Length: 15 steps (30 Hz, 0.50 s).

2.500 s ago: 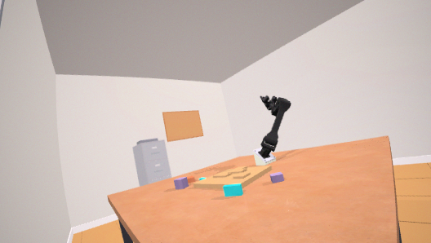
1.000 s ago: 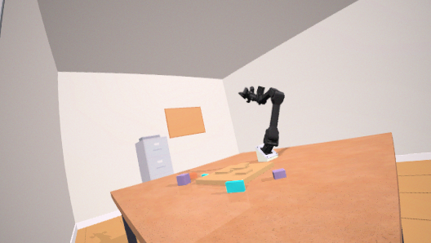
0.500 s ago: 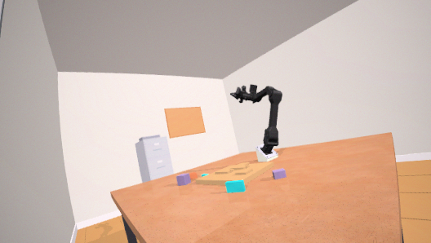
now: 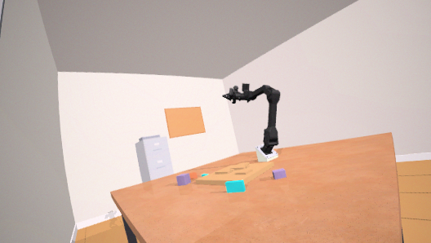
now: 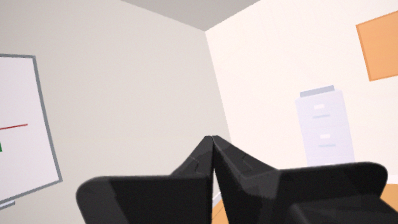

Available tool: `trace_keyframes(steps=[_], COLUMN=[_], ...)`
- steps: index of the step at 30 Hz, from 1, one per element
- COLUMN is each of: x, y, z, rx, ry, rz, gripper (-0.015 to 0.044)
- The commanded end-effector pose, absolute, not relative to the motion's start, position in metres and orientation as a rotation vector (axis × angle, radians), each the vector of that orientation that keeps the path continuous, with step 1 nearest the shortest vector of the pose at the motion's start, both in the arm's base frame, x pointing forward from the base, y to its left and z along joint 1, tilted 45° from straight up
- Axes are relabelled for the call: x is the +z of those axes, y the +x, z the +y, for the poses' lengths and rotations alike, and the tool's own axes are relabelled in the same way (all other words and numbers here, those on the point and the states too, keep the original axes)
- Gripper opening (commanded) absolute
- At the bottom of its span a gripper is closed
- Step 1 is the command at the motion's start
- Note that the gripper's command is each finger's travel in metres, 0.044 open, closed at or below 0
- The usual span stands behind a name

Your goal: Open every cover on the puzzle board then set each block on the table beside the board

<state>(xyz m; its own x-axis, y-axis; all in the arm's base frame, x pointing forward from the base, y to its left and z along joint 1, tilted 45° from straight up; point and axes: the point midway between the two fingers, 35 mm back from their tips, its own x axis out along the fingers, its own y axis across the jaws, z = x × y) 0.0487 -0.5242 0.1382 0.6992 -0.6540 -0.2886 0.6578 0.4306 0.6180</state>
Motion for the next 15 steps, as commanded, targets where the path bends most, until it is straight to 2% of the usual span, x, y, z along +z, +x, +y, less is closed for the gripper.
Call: trace_keyframes(steps=[1, 15], x=[0.136, 0.129], y=[0.062, 0.13], z=[-0.518, -0.492], rx=[-0.799, -0.68], ry=[0.761, 0.759], rz=[0.041, 0.166], gripper=[0.0, 0.0])
